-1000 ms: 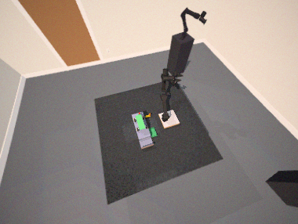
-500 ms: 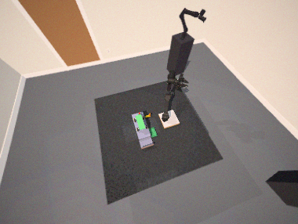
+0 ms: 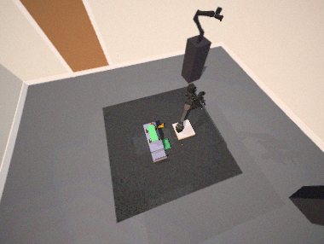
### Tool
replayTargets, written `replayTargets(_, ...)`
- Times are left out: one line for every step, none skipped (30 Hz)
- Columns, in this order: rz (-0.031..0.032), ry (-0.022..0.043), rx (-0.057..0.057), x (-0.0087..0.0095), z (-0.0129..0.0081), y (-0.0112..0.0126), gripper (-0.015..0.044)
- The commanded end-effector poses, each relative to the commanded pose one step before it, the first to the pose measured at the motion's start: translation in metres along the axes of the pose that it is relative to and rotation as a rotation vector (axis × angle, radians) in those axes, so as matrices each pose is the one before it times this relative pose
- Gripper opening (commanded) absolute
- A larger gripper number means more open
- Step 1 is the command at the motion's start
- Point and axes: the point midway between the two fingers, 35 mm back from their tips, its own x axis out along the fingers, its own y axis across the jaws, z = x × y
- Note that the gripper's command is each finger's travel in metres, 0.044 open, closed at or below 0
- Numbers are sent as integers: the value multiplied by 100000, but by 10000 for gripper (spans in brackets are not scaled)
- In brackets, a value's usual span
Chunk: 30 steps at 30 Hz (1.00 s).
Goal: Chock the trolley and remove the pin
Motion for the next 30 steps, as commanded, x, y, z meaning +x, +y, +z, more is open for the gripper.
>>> replayTargets(-11190, -10477, -10117, 2037, 3816, -2353, 190)
replayTargets(-3187, -2498, -2912, 563, 846, -692, 190)
replayTargets(-3298, -2334, -2900, 556, 808, -729, 190)
replayTargets(-3400, -2164, -2887, 549, 769, -764, 190)
replayTargets(-3493, -1988, -2874, 542, 728, -798, 190)
replayTargets(-3577, -1806, -2859, 536, 686, -829, 190)
replayTargets(-3651, -1620, -2845, 529, 642, -859, 190)
replayTargets(-3715, -1429, -2829, 523, 597, -886, 190)
replayTargets(-3769, -1234, -2813, 517, 551, -912, 190)
replayTargets(-3812, -1036, -2797, 511, 504, -935, 190)
replayTargets(-3845, -836, -2780, 506, 455, -956, 190)
replayTargets(-3866, -633, -2763, 500, 406, -975, 190)
replayTargets(-3876, -428, -2745, 495, 356, -991, 190)
replayTargets(-3875, -223, -2728, 490, 304, -1005, 190)
replayTargets(-3862, -17, -2710, 486, 253, -1016, 190)
replayTargets(-3838, 189, -2692, 482, 200, -1024, 190)
replayTargets(-3801, 393, -2675, 477, 147, -1030, 190)
replayTargets(-3753, 596, -2657, 474, 94, -1033, 190)
replayTargets(-3694, 796, -2640, 470, 41, -1034, 190)
replayTargets(-3623, 993, -2622, 467, -13, -1031, 190)
replayTargets(-3540, 1186, -2605, 464, -66, -1026, 190)
replayTargets(-3446, 1374, -2588, 461, -119, -1018, 190)
replayTargets(-3341, 1557, -2571, 459, -172, -1007, 190)
replayTargets(-3226, 1735, -2555, 457, -224, -994, 190)
replayTargets(-3099, 1905, -2540, 455, -275, -977, 190)
replayTargets(-2963, 2068, -2524, 454, -325, -958, 190)
replayTargets(-2817, 2224, -2510, 453, -375, -936, 190)
replayTargets(-2661, 2370, -2496, 452, -423, -911, 190)
replayTargets(-2496, 2507, -2483, 452, -470, -883, 190)
replayTargets(-2324, 2635, -2471, 452, -515, -853, 190)
